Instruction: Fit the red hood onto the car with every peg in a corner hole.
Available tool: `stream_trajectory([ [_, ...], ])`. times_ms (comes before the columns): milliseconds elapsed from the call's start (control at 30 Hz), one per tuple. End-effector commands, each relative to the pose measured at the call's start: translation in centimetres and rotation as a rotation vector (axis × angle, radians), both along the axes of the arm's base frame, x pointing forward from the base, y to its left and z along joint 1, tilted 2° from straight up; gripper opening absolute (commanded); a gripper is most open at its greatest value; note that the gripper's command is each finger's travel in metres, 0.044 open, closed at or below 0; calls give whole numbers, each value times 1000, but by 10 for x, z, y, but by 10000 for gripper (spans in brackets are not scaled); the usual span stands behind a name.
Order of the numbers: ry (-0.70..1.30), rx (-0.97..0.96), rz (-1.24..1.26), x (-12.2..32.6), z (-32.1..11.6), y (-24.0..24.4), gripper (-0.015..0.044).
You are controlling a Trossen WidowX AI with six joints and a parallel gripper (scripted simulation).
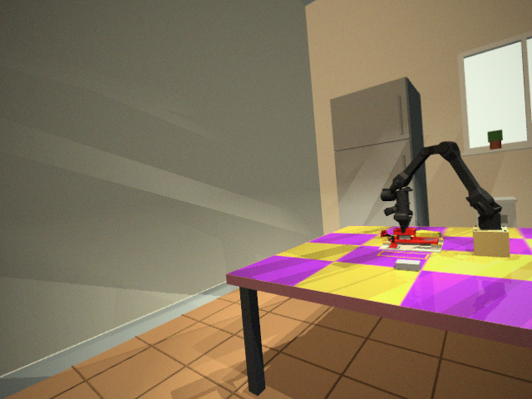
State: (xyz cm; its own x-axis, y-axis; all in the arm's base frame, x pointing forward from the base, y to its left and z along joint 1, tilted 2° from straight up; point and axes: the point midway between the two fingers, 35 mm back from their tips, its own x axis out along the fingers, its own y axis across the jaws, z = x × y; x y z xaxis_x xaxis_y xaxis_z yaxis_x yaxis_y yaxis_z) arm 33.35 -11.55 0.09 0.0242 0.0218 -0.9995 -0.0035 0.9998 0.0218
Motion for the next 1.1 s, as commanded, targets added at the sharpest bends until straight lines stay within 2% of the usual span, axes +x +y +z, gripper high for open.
stream_trajectory([
  [0,3,1,4,-1,-2,0,0],
  [1067,3,1,4,-1,-8,0,0],
])
